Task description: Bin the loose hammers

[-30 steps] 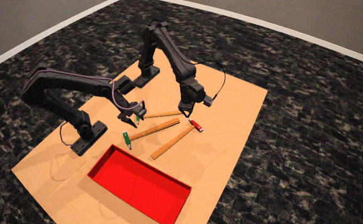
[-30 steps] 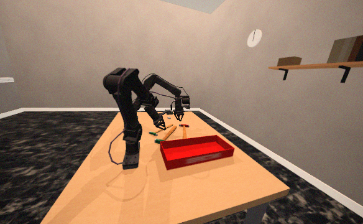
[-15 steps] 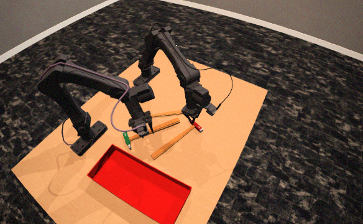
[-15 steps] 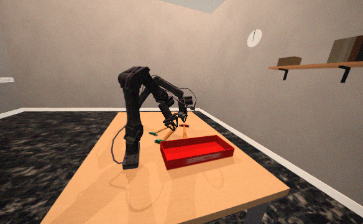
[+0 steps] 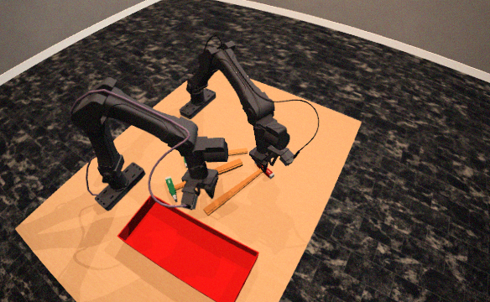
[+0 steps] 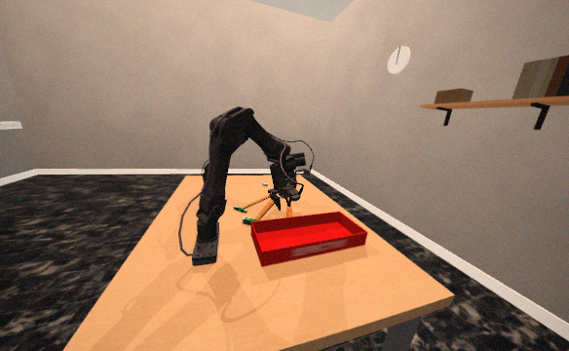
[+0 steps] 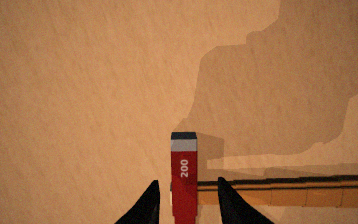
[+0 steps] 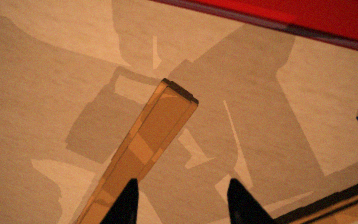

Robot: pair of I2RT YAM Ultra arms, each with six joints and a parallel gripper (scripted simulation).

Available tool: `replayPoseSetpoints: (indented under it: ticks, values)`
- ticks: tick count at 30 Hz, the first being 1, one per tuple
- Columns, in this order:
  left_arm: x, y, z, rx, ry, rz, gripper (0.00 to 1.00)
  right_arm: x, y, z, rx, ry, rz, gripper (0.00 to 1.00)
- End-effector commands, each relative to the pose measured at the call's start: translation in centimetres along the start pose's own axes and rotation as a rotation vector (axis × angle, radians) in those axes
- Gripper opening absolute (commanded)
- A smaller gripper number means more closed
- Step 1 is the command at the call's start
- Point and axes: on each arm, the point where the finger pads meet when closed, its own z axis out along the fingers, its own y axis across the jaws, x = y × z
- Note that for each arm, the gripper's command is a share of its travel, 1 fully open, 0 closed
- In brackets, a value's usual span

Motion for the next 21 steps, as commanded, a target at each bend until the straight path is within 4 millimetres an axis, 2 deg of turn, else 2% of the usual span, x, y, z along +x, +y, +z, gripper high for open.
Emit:
replayPoseSetpoints:
  ticks: [1, 7, 15, 17, 18, 21]
  values:
    - [-1.8, 0.5, -0.3, -0.008, -0.049, 0.046, 0.42, -0.1, 0.2, 0.5, 0.113, 0.08, 0.193, 0.52]
    - [-1.7, 0.6, -0.1, -0.009, -0.037, 0.038, 0.42, -0.9, 1.2, 1.8, 0.225, 0.168, 0.423, 0.52]
    - [-1.7, 0.5, -0.1, -0.008, -0.037, 0.039, 0.42, -2.0, 2.3, 2.4, 0.213, 0.163, 0.456, 0.52]
    - [-1.7, 0.5, -0.1, -0.008, -0.037, 0.039, 0.42, -2.0, 2.3, 2.4, 0.213, 0.163, 0.455, 0.52]
    - [-1.9, 0.6, 0.0, -0.008, -0.044, 0.046, 0.42, -1.8, 1.5, 2.7, 0.239, 0.164, 0.453, 0.52]
    - [-2.2, 0.6, 0.5, -0.006, -0.049, 0.046, 0.42, -1.6, 1.8, 3.2, 0.226, 0.168, 0.453, 0.52]
